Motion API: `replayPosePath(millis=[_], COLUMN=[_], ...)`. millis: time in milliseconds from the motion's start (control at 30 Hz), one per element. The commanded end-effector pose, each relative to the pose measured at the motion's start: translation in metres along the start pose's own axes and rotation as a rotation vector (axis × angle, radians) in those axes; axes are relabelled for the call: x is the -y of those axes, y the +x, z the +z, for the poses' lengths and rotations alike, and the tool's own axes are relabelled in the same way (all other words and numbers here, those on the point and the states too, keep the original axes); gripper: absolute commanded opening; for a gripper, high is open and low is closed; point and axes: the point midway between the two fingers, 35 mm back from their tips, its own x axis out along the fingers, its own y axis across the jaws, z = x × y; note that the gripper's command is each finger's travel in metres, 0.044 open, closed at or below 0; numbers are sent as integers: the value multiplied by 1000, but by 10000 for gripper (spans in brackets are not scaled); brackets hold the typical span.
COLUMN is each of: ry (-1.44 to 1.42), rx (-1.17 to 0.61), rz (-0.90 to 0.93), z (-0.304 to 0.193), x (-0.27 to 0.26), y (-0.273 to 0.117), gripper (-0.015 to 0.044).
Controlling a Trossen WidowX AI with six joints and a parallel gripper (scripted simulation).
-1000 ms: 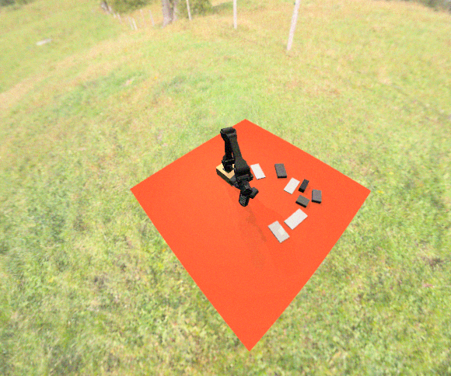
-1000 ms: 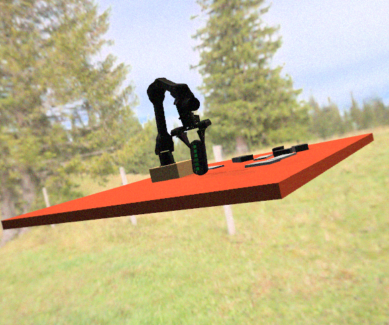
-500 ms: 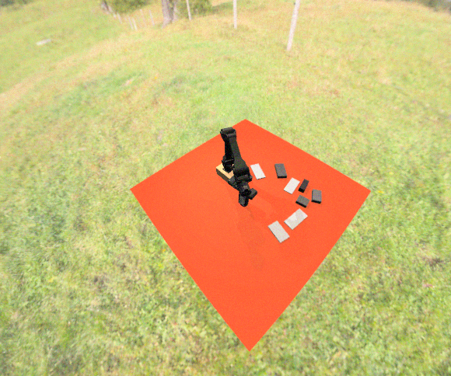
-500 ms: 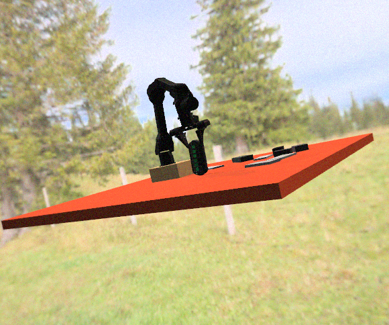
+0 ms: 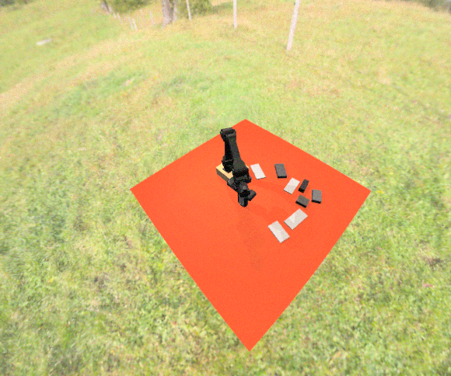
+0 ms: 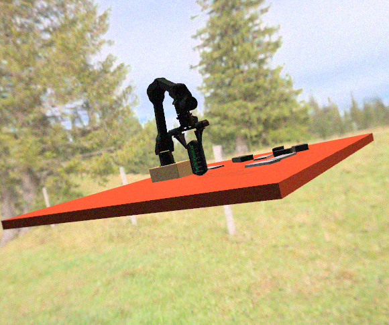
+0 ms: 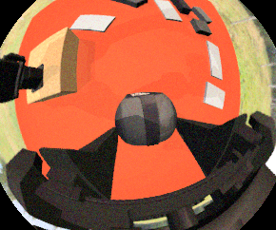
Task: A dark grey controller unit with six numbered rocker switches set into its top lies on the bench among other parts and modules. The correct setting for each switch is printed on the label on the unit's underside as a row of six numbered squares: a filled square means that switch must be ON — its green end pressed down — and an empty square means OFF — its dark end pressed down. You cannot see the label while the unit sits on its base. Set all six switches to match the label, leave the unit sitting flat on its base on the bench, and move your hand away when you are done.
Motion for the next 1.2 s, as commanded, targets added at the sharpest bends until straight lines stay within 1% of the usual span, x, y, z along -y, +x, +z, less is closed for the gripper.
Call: replayPosePath(millis=[0, 1167], ry=[-2, -2], rx=[-16, -102], rz=[10, 9], z=[-5, -31], x=[-1, -1], y=[2, 5], gripper=[338, 337])
